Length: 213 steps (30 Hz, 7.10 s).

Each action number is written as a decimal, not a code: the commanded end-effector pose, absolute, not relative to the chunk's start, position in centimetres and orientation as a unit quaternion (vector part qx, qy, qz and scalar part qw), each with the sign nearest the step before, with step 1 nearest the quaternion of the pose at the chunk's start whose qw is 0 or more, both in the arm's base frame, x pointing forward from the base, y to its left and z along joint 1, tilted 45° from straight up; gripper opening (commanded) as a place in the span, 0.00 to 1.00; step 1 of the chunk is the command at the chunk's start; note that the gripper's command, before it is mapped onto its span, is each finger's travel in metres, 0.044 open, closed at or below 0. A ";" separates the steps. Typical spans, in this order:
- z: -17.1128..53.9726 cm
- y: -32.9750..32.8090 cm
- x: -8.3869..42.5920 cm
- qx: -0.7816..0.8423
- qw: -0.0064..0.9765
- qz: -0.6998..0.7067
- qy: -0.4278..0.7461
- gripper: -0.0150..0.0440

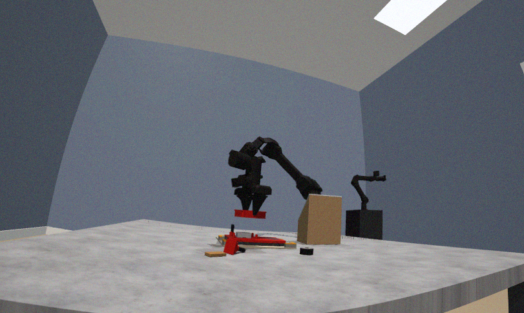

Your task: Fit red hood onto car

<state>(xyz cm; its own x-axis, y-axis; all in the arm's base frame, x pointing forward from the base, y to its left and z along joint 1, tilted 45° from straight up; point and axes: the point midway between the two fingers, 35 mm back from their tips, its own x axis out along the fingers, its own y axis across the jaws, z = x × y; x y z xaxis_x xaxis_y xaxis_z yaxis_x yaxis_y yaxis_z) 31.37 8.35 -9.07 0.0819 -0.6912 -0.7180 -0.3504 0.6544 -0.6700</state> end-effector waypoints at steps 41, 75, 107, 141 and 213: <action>-12.8 4.7 33.5 -0.317 0.666 -0.216 0.640 0.25; -12.8 4.7 33.5 -0.317 0.666 -0.216 0.640 0.25; -12.9 4.6 33.5 -0.317 0.667 -0.216 0.638 0.25; -13.0 4.5 33.5 -0.317 0.667 -0.215 0.638 0.25; -13.0 4.5 33.4 -0.318 0.669 -0.214 0.637 0.25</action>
<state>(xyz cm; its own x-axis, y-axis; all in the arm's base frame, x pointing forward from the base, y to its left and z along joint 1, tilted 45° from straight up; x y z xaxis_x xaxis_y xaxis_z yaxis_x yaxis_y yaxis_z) 33.50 4.59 -12.91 0.0976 -0.6915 -0.7157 -0.1147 0.7065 -0.6983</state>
